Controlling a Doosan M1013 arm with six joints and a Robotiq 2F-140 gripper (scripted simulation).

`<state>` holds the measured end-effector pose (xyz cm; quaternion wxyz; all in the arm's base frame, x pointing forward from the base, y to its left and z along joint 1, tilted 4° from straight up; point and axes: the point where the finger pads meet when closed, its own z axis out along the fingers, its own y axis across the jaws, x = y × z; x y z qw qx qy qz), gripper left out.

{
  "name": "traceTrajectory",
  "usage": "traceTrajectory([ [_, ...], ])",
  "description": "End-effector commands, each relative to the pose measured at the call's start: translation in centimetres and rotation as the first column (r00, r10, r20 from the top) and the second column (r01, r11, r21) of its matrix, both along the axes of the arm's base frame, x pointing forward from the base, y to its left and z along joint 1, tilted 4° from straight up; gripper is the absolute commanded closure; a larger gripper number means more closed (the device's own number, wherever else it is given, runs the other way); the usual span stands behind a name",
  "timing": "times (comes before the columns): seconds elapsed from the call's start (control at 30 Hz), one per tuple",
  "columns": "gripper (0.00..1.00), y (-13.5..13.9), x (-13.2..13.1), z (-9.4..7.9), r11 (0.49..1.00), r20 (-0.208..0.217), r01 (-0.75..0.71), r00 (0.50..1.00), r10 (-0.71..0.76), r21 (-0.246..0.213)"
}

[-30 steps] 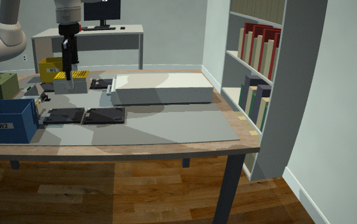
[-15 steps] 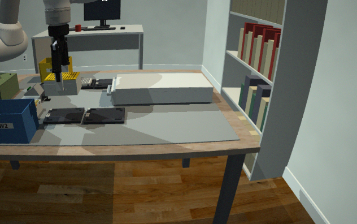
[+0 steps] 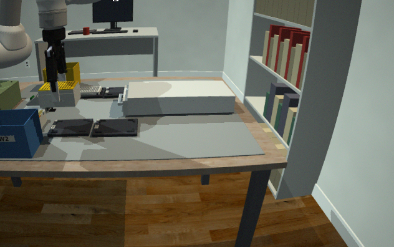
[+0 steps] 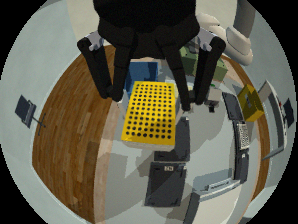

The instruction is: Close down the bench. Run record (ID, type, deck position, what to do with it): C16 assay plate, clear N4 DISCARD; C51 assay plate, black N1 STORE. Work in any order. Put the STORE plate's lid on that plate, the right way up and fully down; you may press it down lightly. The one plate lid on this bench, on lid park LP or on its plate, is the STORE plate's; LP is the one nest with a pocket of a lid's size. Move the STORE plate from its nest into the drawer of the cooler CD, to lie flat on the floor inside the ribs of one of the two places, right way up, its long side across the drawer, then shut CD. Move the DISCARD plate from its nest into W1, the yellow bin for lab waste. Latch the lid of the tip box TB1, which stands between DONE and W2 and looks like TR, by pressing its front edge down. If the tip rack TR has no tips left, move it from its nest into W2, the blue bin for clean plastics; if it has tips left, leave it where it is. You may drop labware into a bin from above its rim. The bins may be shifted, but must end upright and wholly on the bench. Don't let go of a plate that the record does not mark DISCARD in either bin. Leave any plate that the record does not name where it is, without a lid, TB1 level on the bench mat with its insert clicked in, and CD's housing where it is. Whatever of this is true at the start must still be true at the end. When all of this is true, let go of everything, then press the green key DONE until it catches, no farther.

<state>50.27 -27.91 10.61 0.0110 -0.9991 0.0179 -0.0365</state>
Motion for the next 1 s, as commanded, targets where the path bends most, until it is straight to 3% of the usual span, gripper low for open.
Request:
traceTrajectory([
  [0.0,1.00,-0.3,-0.8,-0.1,1.000,0.000,0.000,1.000,0.000,0.000],
  [0.97,1.00,-2.3,-7.1,-0.6,1.000,0.000,0.000,1.000,0.000,0.000],
])
